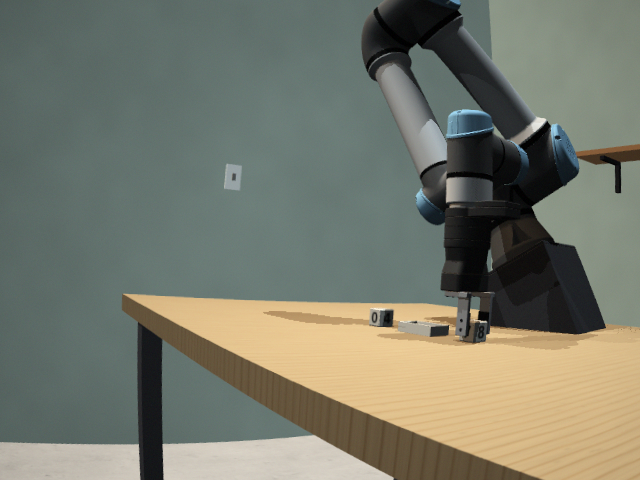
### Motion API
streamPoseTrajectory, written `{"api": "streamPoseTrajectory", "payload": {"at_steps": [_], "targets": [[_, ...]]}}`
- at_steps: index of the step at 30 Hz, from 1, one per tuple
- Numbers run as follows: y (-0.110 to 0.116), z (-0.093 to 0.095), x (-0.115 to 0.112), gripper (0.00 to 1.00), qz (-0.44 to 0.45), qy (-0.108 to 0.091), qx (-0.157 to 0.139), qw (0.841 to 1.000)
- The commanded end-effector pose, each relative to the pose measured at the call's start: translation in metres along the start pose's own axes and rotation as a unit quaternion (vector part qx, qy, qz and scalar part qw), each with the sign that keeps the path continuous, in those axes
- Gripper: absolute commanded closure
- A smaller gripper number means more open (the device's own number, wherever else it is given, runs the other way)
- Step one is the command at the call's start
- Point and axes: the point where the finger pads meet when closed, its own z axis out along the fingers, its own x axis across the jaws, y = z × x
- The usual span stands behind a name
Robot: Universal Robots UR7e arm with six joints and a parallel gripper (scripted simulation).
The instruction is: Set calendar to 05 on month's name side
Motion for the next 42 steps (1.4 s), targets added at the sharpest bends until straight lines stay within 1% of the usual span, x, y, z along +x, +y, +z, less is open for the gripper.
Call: {"api": "streamPoseTrajectory", "payload": {"at_steps": [1,8,16,21,29,31,37,42], "targets": [[0.000,0.000,0.000,0.10,0.000,0.001,0.000,1.000],[0.000,-0.001,0.000,0.10,0.000,0.001,0.000,1.000],[0.000,-0.009,0.000,0.10,0.000,0.001,0.000,1.000],[0.000,-0.023,0.000,0.10,0.000,0.001,0.000,1.000],[0.000,-0.052,0.000,0.10,0.000,0.001,0.000,1.000],[0.000,-0.052,0.000,0.10,0.000,0.001,0.000,1.000],[0.000,-0.074,0.000,0.10,0.000,0.001,0.000,1.000],[0.000,-0.085,0.000,0.10,0.000,0.001,0.000,1.000]]}}
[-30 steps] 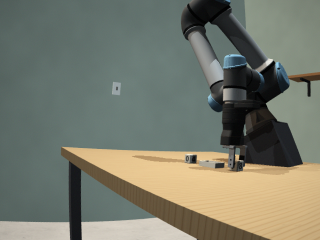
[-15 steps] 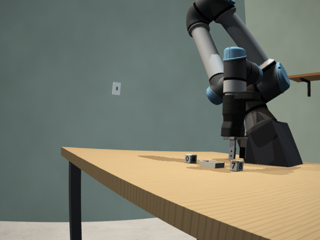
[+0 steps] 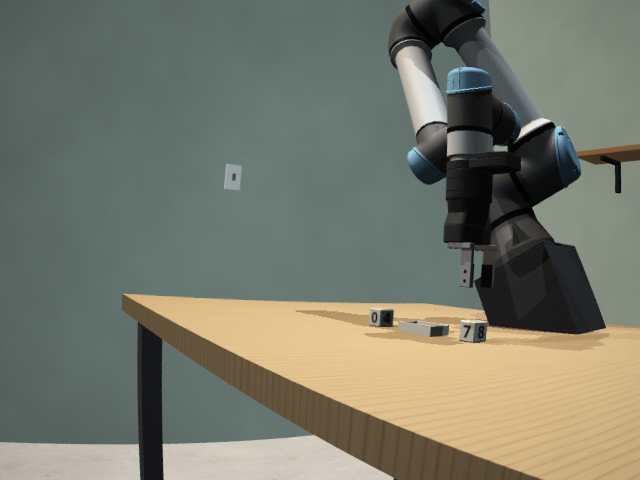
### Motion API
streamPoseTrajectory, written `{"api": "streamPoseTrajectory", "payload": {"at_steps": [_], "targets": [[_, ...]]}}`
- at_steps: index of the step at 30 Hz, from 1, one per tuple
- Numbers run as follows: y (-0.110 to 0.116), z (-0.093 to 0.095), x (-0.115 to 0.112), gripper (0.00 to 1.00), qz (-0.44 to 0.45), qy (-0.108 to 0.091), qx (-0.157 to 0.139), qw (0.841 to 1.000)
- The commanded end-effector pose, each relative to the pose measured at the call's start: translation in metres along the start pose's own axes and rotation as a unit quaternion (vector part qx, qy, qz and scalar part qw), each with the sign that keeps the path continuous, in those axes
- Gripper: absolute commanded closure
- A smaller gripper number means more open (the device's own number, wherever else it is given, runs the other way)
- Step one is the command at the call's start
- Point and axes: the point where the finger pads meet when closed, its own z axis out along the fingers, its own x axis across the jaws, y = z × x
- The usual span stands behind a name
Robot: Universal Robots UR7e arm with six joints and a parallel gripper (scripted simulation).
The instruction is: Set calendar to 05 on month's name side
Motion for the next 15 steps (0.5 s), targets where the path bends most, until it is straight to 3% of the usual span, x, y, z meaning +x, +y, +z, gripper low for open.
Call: {"api": "streamPoseTrajectory", "payload": {"at_steps": [1,10,11,15], "targets": [[0.0001,-0.0140,0.0000,0.10,0.000,0.000,0.000,1.000],[0.0001,-0.0174,-0.0001,0.10,0.000,0.000,0.000,1.000],[0.0001,-0.0174,-0.0001,0.00,0.000,0.000,0.000,1.000],[0.0001,-0.0174,-0.0001,0.00,0.000,0.000,0.000,1.000]]}}
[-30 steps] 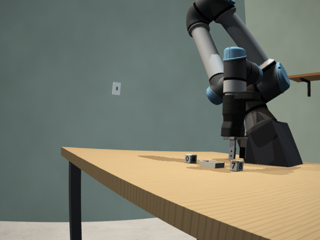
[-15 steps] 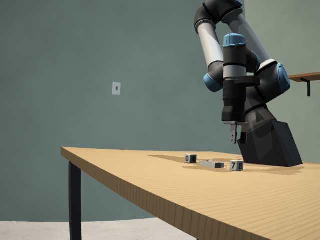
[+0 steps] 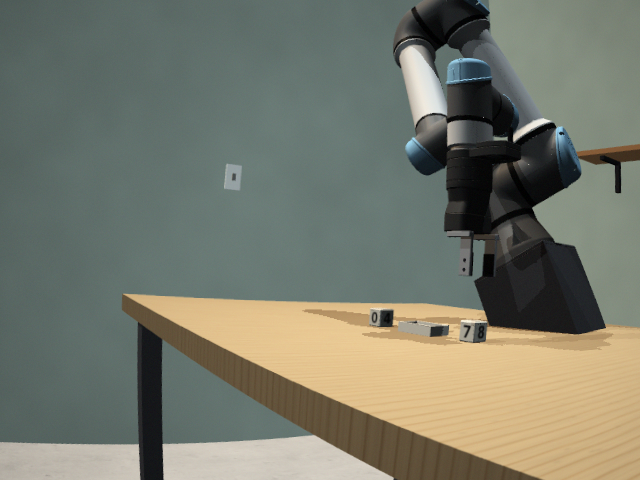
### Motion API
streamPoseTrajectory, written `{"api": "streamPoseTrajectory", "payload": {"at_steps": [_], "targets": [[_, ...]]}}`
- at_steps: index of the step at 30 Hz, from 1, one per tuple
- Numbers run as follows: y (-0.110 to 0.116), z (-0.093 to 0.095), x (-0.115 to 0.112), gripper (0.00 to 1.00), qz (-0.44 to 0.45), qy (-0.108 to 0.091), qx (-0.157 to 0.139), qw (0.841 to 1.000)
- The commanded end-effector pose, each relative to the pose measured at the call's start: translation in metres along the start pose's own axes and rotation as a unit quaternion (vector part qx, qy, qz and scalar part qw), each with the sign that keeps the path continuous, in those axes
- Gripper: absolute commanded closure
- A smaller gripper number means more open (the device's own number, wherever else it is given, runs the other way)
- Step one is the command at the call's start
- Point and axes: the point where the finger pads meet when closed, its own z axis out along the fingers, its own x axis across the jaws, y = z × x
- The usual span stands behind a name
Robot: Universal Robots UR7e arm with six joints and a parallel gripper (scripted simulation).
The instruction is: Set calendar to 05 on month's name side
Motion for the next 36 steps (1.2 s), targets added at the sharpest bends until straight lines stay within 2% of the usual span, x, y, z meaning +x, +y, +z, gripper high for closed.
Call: {"api": "streamPoseTrajectory", "payload": {"at_steps": [1,20,25,27,36], "targets": [[0.000,-0.001,0.000,0.00,0.000,0.000,0.000,1.000],[0.004,-0.001,0.002,0.00,0.014,0.000,0.001,1.000],[0.013,-0.001,0.005,0.00,0.049,-0.001,0.003,0.999],[0.024,0.000,0.008,0.00,0.087,-0.002,0.005,0.996],[0.064,0.001,0.017,0.00,0.228,-0.004,0.009,0.974]]}}
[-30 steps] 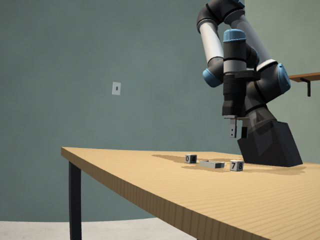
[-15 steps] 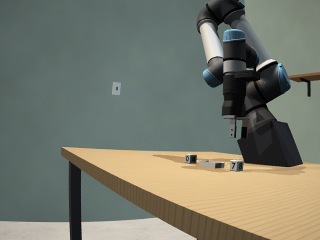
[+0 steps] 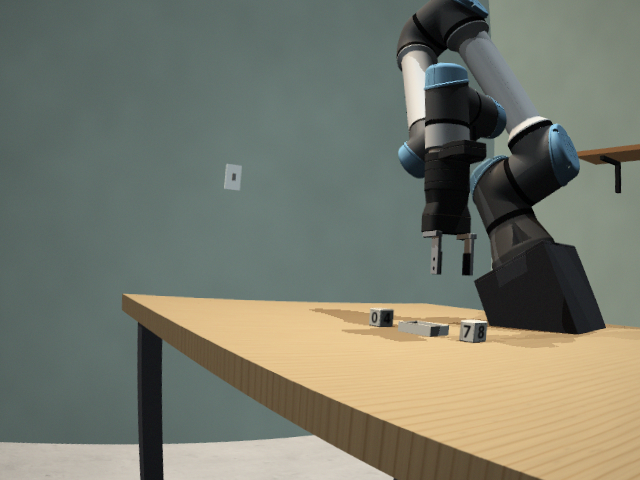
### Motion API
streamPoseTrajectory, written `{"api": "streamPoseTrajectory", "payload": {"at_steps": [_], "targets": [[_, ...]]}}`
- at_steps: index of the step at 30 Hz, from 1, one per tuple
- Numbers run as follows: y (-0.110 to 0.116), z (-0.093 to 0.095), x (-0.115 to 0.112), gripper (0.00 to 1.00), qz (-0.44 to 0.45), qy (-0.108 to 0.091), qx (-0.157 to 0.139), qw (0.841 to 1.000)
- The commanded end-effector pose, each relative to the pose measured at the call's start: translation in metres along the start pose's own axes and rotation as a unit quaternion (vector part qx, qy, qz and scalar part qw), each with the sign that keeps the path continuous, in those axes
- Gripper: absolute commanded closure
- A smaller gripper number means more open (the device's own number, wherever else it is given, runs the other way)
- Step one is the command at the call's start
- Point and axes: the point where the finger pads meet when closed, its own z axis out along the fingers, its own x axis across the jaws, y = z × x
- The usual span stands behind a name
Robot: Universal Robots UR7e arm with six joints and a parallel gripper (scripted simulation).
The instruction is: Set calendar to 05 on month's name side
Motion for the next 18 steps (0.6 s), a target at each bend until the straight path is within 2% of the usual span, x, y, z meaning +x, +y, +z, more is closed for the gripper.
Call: {"api": "streamPoseTrajectory", "payload": {"at_steps": [1,7,8,14,18], "targets": [[0.022,0.000,0.012,0.00,0.087,-0.001,0.003,0.996],[0.037,0.001,0.019,0.00,0.143,-0.001,0.004,0.990],[0.047,0.001,0.023,0.00,0.180,-0.002,0.004,0.984],[0.068,0.002,0.030,0.00,0.254,-0.002,0.004,0.967],[0.086,0.002,0.035,0.00,0.317,-0.001,0.004,0.948]]}}
